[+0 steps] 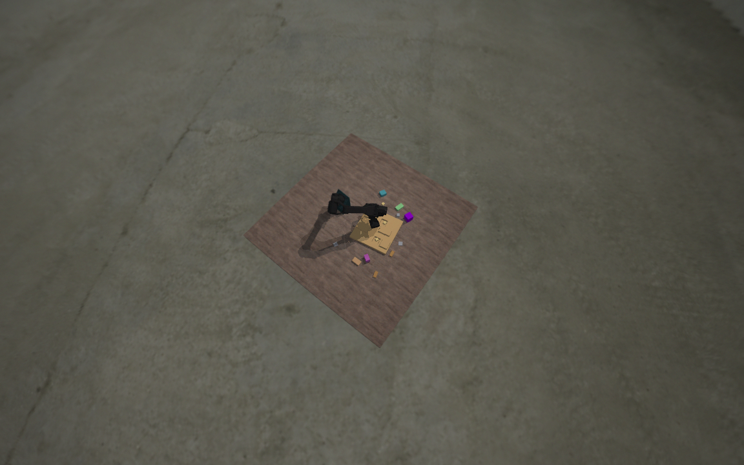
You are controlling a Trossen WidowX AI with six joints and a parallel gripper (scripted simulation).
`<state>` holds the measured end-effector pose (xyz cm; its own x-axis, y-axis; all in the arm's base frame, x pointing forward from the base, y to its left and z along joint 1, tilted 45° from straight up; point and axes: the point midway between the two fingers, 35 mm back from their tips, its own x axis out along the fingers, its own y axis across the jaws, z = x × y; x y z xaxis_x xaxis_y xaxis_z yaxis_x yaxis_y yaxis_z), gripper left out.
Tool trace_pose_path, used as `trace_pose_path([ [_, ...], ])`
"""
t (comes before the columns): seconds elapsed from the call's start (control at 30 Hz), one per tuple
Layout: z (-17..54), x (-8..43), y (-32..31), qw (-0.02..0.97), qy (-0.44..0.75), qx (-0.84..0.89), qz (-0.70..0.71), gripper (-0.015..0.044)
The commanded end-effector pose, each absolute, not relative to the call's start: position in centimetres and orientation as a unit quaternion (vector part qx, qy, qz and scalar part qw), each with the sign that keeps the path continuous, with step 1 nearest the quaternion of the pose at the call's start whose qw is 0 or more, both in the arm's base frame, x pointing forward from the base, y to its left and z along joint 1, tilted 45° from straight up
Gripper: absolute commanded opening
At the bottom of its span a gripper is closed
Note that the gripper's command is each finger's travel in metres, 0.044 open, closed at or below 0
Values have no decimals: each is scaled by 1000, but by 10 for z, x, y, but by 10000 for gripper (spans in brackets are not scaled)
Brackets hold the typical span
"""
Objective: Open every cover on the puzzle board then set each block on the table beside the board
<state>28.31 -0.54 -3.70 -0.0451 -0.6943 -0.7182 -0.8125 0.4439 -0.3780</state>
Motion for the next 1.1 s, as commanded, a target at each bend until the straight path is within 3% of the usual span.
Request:
trace_pose_path([
  [0.0,-38,283,-6,467,721,-510,42,144],
  [1.07,-42,283,-10,577,709,-382,-134,144],
])
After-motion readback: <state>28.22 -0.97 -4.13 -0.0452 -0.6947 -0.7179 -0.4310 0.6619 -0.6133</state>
